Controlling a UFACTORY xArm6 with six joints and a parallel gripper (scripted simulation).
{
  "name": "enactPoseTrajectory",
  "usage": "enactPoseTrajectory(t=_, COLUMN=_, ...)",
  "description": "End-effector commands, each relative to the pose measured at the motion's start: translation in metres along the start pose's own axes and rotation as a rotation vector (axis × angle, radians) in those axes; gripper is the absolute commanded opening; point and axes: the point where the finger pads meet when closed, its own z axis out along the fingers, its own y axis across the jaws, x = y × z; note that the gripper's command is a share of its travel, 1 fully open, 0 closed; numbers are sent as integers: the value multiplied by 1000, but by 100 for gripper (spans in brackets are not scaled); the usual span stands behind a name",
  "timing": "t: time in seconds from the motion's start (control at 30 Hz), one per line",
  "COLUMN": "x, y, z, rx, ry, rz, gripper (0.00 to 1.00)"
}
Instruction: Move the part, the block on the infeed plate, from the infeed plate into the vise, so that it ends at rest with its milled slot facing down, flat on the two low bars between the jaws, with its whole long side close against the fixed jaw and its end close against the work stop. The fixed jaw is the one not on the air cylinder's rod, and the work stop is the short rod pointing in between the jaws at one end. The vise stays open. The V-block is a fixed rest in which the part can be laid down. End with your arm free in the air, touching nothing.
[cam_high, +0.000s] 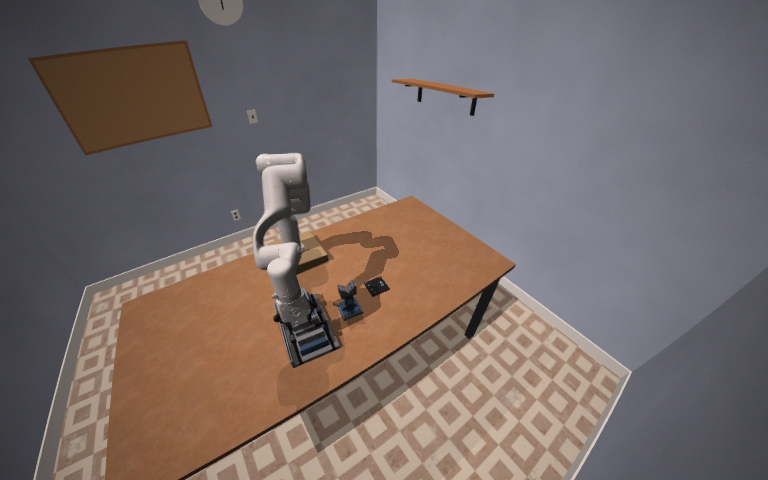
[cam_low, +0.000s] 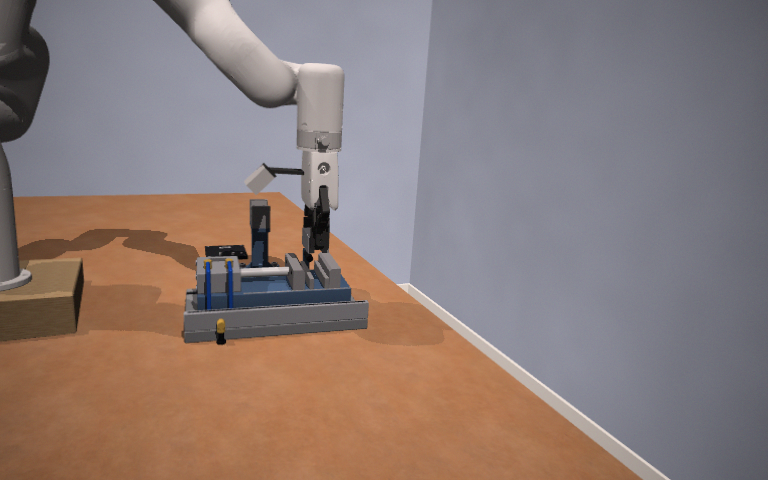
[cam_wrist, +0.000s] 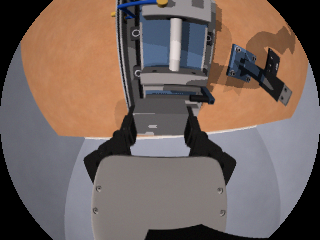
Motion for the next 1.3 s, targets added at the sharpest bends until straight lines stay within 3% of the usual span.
enactPoseTrajectory(t=0.0, x=-1, y=0, z=-2, rx=1, ry=-5, rz=0, gripper=0)
enactPoseTrajectory(t=1.27, x=-2, y=0, z=8, rx=1, ry=-5, rz=0, gripper=0)
